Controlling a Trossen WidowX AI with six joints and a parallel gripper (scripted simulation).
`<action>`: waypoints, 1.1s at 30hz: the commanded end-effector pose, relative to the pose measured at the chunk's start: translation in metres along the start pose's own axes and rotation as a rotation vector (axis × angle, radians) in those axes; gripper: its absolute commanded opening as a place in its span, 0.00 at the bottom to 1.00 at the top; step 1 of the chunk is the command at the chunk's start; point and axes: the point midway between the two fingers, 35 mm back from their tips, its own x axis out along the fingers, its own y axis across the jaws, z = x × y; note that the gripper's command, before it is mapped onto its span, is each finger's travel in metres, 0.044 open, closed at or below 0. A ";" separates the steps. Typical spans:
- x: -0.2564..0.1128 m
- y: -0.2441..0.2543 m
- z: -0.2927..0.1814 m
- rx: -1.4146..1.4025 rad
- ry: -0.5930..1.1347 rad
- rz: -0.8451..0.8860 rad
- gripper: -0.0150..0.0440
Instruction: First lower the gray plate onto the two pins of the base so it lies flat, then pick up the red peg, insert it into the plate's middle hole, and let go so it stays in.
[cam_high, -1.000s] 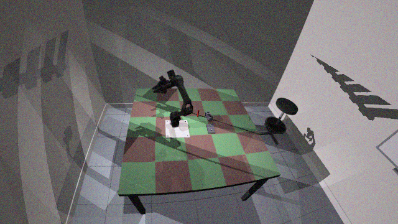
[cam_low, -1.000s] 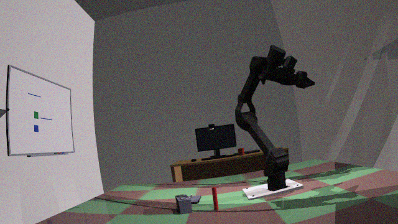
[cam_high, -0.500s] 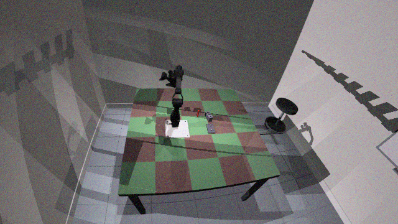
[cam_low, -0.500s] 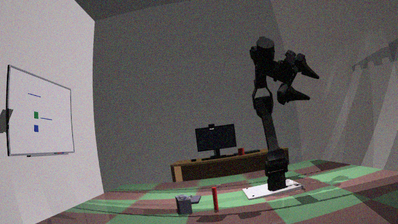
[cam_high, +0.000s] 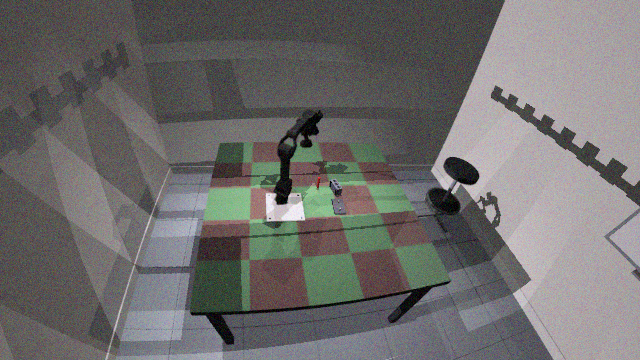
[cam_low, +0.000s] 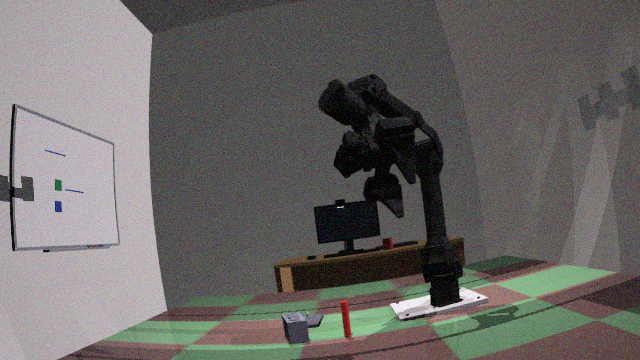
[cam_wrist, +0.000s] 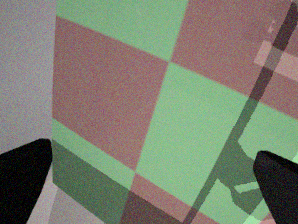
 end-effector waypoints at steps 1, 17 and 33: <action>-0.003 -0.041 0.063 0.378 -0.129 -0.106 1.00; -0.042 -0.233 0.180 1.474 -0.520 -0.353 1.00; 0.007 -0.272 0.191 1.476 -0.522 -0.353 1.00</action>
